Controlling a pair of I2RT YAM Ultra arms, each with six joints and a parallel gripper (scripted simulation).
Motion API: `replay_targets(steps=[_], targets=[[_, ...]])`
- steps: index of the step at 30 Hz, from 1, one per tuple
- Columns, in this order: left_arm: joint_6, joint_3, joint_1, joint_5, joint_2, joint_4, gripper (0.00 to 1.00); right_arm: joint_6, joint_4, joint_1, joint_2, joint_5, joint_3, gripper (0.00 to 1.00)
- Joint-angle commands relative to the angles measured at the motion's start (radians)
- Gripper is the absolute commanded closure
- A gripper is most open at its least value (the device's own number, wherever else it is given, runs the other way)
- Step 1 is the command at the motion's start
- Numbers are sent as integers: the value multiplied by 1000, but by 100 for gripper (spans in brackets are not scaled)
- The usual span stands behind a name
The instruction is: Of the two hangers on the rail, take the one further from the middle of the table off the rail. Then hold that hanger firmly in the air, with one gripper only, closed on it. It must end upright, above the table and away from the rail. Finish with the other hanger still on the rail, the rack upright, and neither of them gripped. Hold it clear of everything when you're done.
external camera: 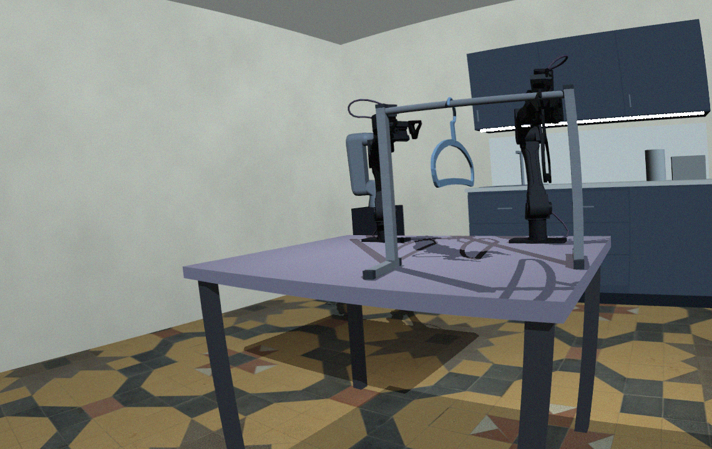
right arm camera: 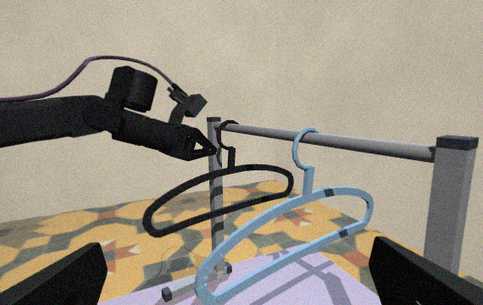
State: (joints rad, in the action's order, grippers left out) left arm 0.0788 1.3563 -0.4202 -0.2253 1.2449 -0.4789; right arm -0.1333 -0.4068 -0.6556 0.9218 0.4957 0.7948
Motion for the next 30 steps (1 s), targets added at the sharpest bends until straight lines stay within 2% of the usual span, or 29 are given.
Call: replay_targets(steps=[1, 30], targets=[[9, 37, 0, -18, -7, -15, 69, -14, -79, -16, 24, 15, 23, 0], [-8, 70, 41, 29, 95, 61, 69, -13, -69, -32, 41, 4, 26, 0]])
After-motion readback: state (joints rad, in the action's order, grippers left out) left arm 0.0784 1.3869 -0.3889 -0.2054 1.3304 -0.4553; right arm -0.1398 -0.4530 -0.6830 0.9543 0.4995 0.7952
